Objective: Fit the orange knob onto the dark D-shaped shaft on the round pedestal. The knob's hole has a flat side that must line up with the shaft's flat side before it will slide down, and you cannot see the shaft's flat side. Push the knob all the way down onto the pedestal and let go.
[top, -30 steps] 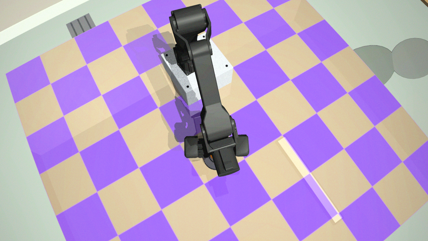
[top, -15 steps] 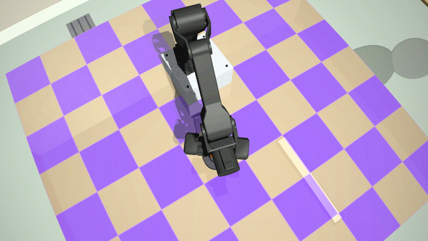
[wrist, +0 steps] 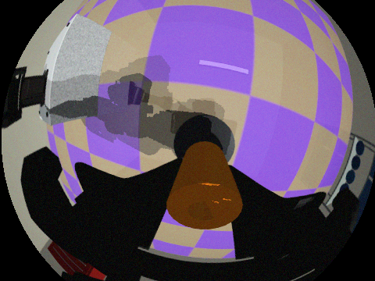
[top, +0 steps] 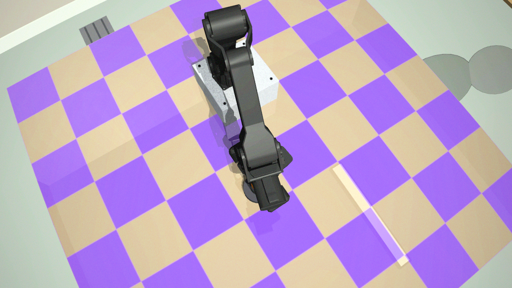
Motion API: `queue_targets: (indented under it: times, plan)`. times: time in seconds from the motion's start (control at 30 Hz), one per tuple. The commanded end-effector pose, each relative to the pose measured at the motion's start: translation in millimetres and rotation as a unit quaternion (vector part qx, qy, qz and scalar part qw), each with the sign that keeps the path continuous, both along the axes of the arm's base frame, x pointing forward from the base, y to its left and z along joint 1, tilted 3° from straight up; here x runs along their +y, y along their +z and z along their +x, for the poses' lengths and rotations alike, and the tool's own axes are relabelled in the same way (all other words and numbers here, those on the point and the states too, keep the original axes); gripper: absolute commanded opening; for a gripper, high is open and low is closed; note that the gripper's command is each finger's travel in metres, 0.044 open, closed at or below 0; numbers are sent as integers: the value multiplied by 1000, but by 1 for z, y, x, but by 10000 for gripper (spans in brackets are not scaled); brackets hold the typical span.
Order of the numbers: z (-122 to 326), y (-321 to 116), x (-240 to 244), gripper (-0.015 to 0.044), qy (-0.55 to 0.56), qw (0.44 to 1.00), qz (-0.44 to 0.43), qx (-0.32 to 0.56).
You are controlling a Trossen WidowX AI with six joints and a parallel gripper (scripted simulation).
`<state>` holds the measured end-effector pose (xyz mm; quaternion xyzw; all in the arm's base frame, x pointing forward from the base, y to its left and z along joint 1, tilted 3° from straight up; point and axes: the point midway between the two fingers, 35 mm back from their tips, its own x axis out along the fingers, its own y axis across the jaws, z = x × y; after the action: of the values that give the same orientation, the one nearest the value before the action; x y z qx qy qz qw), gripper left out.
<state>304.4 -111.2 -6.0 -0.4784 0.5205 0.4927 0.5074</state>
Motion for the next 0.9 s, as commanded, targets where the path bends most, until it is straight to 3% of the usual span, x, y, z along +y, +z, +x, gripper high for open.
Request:
queue_targets:
  times: [0.0,0.37,0.77,0.87]
  plan:
    - [0,-1,-1,0,-170,985,-7,0]
    - [1,2,-1,0,-511,860,-16,-1]
    - [-1,4,2,0,-803,595,-23,-1]
    - [-2,3,2,0,-816,577,-23,0]
